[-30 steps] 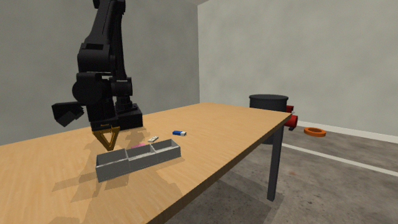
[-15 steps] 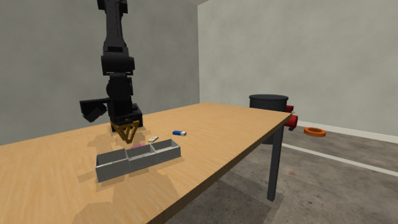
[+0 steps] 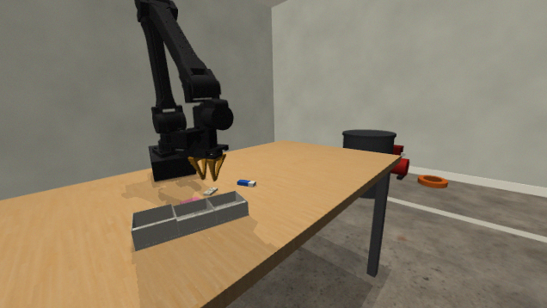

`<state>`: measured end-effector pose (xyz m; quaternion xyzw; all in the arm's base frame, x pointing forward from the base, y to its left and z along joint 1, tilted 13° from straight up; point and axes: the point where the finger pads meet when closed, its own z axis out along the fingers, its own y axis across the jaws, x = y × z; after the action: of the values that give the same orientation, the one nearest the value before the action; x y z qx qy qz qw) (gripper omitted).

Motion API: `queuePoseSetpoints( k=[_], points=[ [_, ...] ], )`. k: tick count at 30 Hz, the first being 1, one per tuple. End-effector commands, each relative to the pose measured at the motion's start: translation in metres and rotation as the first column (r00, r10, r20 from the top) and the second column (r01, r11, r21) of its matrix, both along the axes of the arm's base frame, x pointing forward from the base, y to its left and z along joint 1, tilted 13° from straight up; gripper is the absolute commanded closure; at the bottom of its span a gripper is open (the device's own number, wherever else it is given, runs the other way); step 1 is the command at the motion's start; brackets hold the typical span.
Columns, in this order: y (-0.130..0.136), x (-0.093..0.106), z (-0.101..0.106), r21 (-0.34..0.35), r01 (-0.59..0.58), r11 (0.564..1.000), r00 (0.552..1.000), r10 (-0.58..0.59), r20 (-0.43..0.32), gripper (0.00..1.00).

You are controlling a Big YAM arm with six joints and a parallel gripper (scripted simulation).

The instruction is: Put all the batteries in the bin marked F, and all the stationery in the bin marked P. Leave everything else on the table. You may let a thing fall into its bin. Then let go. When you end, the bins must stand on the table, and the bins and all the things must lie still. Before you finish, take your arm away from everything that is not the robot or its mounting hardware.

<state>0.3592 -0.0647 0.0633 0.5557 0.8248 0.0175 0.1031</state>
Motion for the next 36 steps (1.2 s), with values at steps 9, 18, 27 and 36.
queuePoseSetpoints(
  k=[9,18,27,36],
  points=[
    [0.080,-0.003,0.003,-0.083,-0.430,0.899,0.903,0.430,-0.024,0.63],
    [0.156,-0.016,-0.014,-0.130,-0.674,0.728,0.739,0.669,-0.082,0.63],
    [0.165,0.002,0.009,-0.155,-0.856,0.493,0.514,0.846,-0.142,0.63],
    [0.169,-0.001,0.000,-0.159,-0.944,0.289,0.317,0.927,-0.199,0.63]
  ],
)
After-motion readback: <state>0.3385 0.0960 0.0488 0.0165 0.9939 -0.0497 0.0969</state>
